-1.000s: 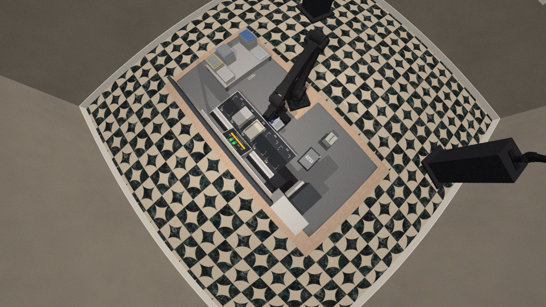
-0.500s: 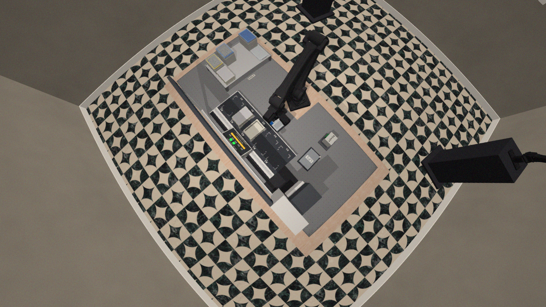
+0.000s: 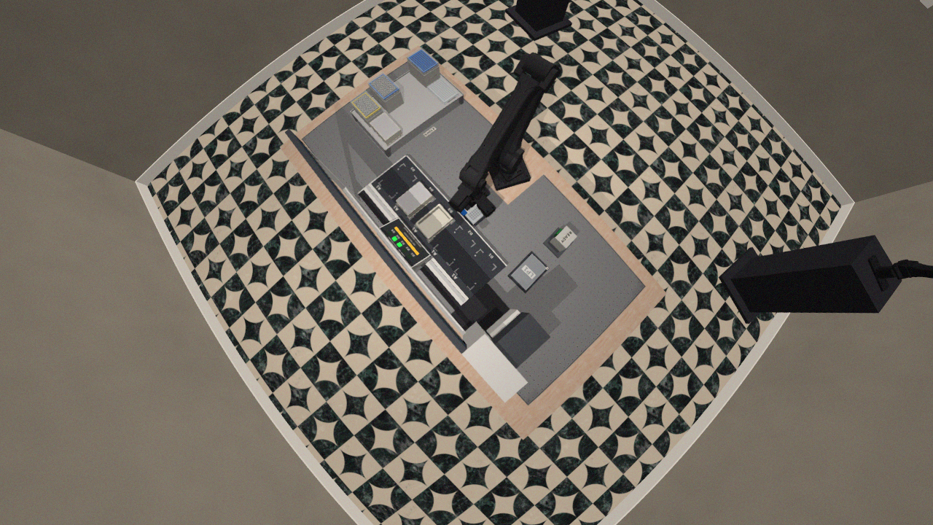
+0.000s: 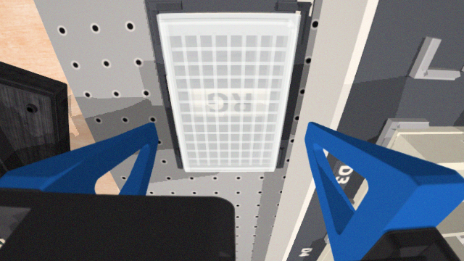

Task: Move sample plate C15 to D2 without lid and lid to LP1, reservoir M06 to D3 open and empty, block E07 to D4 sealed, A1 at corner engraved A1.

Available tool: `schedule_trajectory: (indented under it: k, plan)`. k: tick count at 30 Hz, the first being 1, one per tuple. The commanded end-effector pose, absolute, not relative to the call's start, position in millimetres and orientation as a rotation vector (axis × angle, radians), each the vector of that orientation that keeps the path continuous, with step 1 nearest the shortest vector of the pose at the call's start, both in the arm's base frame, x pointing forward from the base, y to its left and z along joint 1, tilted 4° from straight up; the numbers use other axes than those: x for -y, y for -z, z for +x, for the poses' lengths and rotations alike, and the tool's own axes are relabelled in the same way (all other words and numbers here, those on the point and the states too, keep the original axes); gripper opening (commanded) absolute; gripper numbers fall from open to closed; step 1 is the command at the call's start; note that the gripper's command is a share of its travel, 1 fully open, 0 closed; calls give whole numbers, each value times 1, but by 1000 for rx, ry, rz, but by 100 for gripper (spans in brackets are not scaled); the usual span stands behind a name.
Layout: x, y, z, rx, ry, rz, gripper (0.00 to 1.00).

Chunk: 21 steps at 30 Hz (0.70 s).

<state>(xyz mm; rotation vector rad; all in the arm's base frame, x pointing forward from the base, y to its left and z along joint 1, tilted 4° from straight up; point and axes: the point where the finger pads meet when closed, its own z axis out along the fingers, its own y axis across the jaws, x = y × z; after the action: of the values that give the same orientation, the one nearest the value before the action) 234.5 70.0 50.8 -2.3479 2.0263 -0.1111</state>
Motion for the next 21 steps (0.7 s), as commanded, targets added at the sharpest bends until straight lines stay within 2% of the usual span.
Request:
schedule_trajectory:
  k: [1, 21]
  plan:
    - [-68, -45, 239, -2030, 108, -2339, 100]
    - [-68, -18, 243, -2028, 111, -2335, 100]
